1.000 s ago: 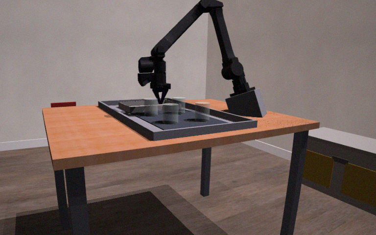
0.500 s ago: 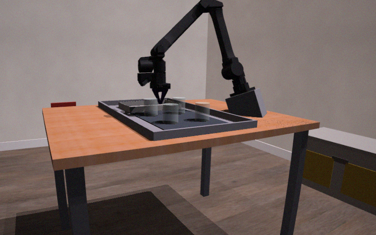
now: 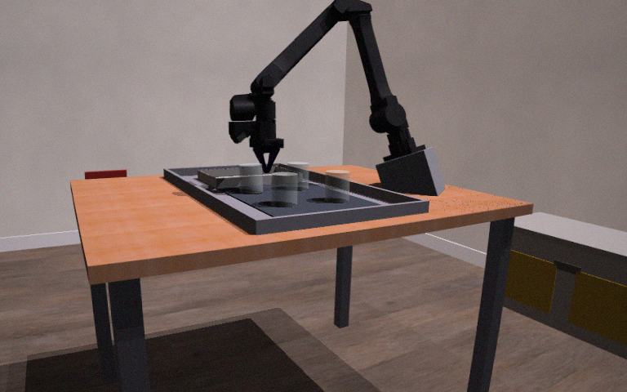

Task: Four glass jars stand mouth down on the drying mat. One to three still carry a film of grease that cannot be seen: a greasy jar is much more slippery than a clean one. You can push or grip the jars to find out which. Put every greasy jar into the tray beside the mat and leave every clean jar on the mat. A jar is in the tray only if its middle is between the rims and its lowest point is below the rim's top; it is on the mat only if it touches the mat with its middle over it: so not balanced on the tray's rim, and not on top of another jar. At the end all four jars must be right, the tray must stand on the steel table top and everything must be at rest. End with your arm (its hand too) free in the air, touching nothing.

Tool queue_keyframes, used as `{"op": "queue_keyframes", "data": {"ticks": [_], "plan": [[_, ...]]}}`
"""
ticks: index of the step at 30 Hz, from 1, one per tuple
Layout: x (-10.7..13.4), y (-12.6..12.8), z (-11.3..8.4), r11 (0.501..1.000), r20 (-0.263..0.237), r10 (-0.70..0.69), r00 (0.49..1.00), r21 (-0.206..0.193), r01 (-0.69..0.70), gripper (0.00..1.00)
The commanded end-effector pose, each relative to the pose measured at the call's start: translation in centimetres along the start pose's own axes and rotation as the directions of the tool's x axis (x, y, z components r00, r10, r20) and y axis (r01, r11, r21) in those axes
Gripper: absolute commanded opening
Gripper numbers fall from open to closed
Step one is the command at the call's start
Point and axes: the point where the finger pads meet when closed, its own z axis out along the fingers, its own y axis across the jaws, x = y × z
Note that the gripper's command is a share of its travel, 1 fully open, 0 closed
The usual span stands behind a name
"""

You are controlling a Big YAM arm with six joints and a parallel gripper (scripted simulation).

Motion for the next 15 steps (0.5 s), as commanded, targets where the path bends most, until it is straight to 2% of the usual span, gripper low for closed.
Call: {"op": "queue_keyframes", "data": {"ticks": [1,15], "plan": [[-2.68,-0.25,-0.60,1.000,0.036,0.008,0.999,0.004,-0.008,0.00],[-2.84,-0.26,-0.61,1.000,0.036,0.008,0.999,0.004,-0.008,0.00]]}}
